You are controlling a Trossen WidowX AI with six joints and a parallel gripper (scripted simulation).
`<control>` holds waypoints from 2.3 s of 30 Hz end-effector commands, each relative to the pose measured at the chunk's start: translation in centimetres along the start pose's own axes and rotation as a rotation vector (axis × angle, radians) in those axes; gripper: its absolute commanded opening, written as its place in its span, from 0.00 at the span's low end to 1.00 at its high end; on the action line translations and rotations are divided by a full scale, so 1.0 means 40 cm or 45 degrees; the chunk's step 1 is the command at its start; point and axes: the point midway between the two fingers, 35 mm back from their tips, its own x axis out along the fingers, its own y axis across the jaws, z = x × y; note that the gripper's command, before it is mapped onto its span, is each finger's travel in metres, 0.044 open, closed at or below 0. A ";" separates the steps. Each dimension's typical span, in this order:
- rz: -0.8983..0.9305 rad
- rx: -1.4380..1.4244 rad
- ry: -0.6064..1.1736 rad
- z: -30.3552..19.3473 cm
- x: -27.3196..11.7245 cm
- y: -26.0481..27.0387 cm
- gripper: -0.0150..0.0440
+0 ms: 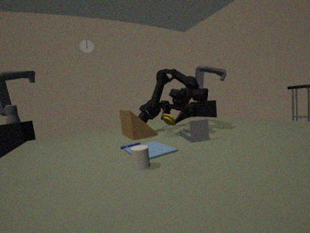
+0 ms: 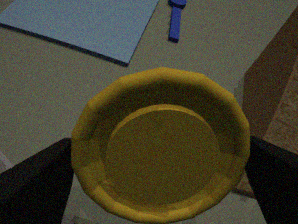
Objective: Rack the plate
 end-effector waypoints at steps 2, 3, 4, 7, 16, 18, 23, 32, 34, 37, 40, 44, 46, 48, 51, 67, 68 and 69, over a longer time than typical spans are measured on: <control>0.087 -0.065 -0.127 0.002 0.005 0.006 0.25; 0.102 -0.078 -0.148 0.002 0.005 0.008 0.25; 0.119 -0.091 -0.169 0.002 0.005 0.010 0.25; 0.169 -0.126 -0.230 0.000 0.005 0.016 0.25; 0.341 -0.204 -0.410 -0.005 -0.004 0.037 0.25; 0.383 -0.217 -0.447 -0.006 -0.008 0.042 0.25; 0.491 -0.240 -0.536 -0.012 -0.019 0.052 0.25; 0.699 -0.258 -0.675 -0.025 -0.047 0.066 0.25; 0.747 -0.258 -0.702 -0.029 -0.054 0.067 0.25; 0.819 -0.254 -0.739 -0.034 -0.065 0.069 0.25; 0.891 -0.247 -0.774 -0.040 -0.077 0.069 0.25; 0.989 -0.231 -0.814 -0.047 -0.092 0.067 0.25; 1.037 -0.221 -0.832 -0.051 -0.100 0.066 0.25; 1.086 -0.209 -0.849 -0.054 -0.108 0.063 0.25; 1.158 -0.188 -0.870 -0.059 -0.120 0.058 0.25; 1.191 -0.179 -0.879 -0.070 -0.116 0.064 0.25; 1.190 -0.180 -0.879 -0.073 -0.112 0.068 0.25; 1.189 -0.181 -0.879 -0.076 -0.107 0.071 0.25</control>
